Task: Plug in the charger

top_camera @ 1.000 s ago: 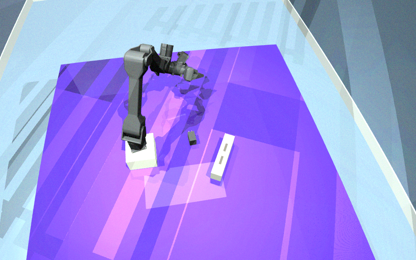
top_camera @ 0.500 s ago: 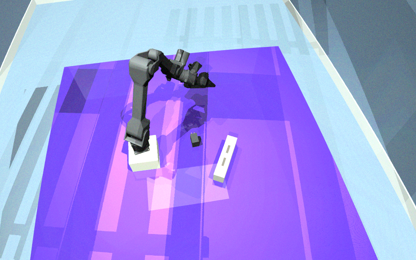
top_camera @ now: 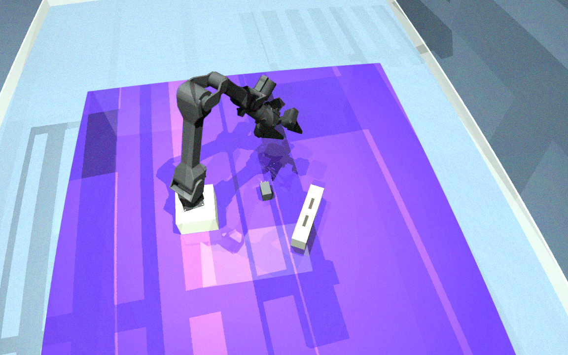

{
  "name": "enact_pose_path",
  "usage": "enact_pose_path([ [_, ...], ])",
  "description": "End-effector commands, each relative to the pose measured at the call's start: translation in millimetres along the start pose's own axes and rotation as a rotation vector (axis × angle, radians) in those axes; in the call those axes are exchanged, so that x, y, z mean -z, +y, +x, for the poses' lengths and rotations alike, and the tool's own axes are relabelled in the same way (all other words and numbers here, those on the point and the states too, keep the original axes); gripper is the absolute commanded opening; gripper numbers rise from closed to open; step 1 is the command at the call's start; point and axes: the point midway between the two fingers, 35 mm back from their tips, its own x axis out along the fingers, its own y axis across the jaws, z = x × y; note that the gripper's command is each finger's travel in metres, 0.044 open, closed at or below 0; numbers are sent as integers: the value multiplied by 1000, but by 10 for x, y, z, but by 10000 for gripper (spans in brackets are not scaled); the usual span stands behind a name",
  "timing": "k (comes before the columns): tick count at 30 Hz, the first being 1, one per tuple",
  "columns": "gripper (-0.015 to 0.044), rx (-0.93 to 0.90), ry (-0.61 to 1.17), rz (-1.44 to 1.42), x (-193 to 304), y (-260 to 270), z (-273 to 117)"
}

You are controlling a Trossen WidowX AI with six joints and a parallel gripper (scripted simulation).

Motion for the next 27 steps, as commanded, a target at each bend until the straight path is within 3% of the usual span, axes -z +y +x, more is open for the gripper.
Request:
enact_pose_path([
  [1, 440, -63, 42, -84, 211, -74, 31],
  [27, 440, -503, 157, -447, 1366, -194, -34],
])
